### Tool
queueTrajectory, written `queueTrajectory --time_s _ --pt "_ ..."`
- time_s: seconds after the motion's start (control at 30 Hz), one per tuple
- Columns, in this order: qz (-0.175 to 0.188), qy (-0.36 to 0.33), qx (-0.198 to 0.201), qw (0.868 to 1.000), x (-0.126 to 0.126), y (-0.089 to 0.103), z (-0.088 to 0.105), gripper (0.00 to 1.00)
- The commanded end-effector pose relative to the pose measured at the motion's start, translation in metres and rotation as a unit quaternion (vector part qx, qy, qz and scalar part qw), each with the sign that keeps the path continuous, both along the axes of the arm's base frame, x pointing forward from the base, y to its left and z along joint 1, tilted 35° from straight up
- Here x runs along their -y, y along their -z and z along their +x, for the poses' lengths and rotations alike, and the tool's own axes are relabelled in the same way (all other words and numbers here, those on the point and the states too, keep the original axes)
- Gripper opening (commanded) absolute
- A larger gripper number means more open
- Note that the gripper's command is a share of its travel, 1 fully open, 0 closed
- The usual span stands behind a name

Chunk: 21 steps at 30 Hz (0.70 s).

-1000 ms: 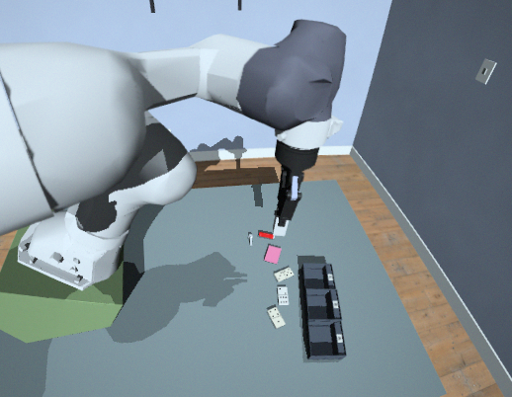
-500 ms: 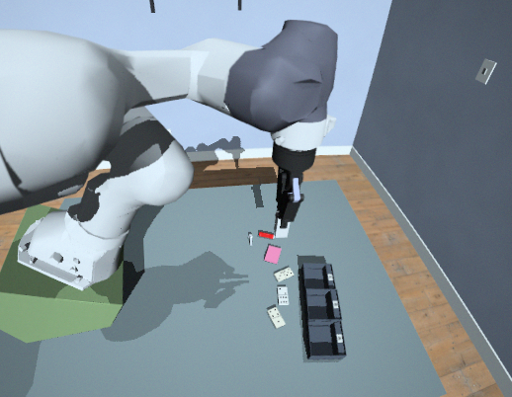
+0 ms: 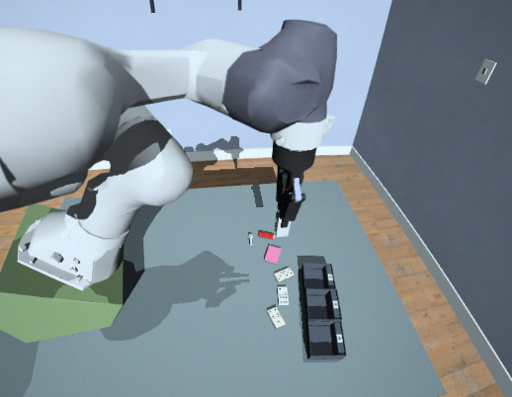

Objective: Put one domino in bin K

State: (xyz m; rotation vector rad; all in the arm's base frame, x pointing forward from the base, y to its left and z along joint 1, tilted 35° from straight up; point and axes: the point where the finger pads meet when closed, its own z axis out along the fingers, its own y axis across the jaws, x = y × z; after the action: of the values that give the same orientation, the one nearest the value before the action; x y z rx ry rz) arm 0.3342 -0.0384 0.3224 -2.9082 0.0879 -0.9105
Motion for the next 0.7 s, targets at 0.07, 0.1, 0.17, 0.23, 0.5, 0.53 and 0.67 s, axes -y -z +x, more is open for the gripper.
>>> queueTrajectory --time_s 0.07,0.1,0.17,0.23,0.5,0.53,0.67 --pt "-0.002 -0.009 0.002 1.000 -0.002 0.000 0.000 0.05" --pt "-0.002 -0.009 0.002 1.000 -0.002 0.000 0.000 0.05" --pt "-0.002 -0.009 0.002 1.000 -0.002 0.000 0.000 0.05" --pt "-0.002 -0.009 0.002 1.000 -0.002 0.000 0.000 0.05" --pt "0.070 0.092 -0.009 0.993 0.037 0.013 0.027 0.05" --pt "0.077 0.102 -0.011 0.992 0.044 0.016 0.032 0.05" --pt "0.091 0.123 -0.010 0.988 0.057 0.020 0.041 0.05"
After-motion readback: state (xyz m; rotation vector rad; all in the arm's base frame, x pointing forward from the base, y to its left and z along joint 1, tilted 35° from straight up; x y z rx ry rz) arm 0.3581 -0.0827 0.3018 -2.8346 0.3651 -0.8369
